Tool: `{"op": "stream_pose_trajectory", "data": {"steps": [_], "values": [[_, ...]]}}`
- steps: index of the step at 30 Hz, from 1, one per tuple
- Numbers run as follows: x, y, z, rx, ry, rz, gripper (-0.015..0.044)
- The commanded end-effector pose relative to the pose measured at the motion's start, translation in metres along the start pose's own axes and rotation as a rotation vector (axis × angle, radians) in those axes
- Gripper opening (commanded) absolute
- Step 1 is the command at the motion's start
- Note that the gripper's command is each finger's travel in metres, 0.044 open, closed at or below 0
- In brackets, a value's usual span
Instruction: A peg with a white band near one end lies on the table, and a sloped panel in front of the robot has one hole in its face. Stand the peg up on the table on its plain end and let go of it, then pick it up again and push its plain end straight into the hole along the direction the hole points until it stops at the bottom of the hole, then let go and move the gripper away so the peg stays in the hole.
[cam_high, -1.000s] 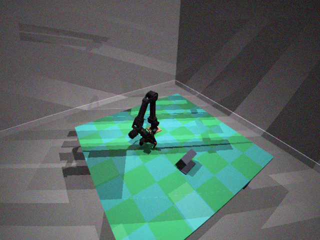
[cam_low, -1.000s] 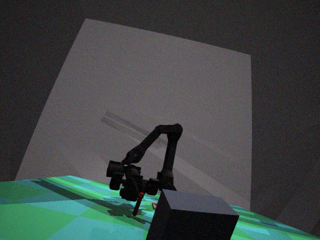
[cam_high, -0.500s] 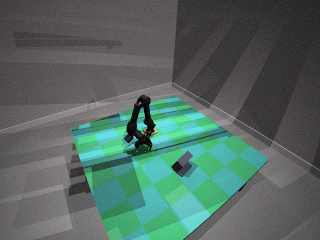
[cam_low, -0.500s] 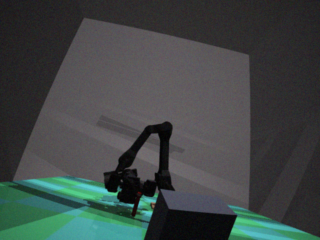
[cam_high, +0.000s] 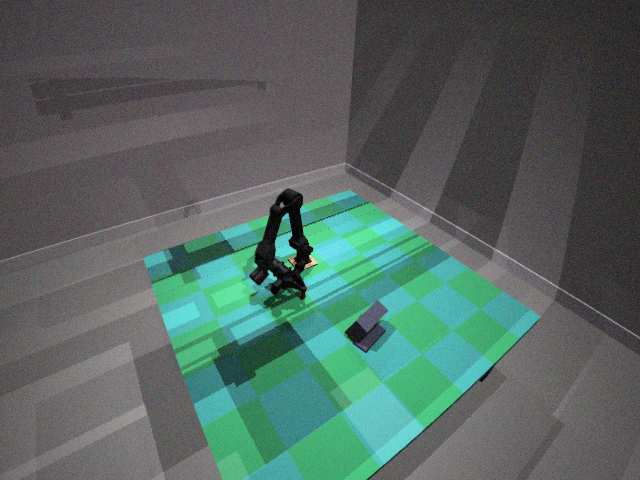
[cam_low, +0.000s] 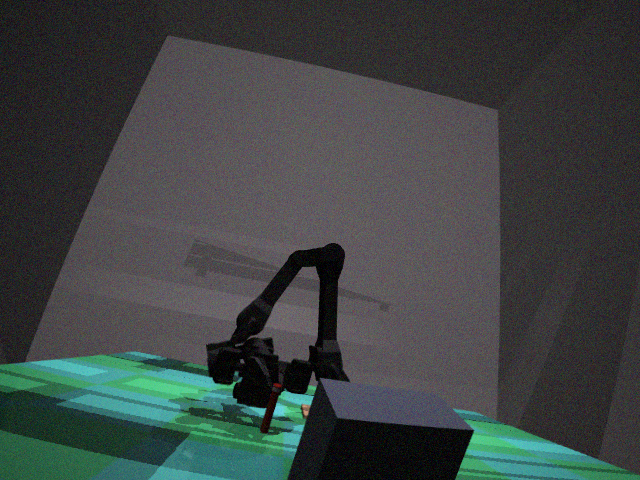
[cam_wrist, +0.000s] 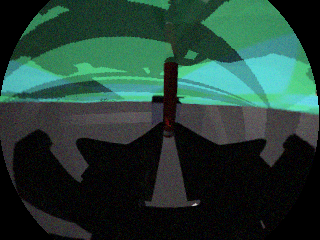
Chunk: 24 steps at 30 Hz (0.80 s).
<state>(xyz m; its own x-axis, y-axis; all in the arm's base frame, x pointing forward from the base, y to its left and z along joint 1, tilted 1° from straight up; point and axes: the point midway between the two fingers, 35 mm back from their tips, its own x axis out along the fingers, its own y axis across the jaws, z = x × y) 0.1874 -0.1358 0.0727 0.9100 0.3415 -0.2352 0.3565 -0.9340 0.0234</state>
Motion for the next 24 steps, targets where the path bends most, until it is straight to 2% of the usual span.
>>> {"op": "stream_pose_trajectory", "data": {"steps": [1,24], "values": [[0.0005,-0.0001,0.0018,0.000,0.000,0.000,0.0049],[-0.0027,0.0004,0.0041,-0.014,0.003,0.005,0.0049]]}}
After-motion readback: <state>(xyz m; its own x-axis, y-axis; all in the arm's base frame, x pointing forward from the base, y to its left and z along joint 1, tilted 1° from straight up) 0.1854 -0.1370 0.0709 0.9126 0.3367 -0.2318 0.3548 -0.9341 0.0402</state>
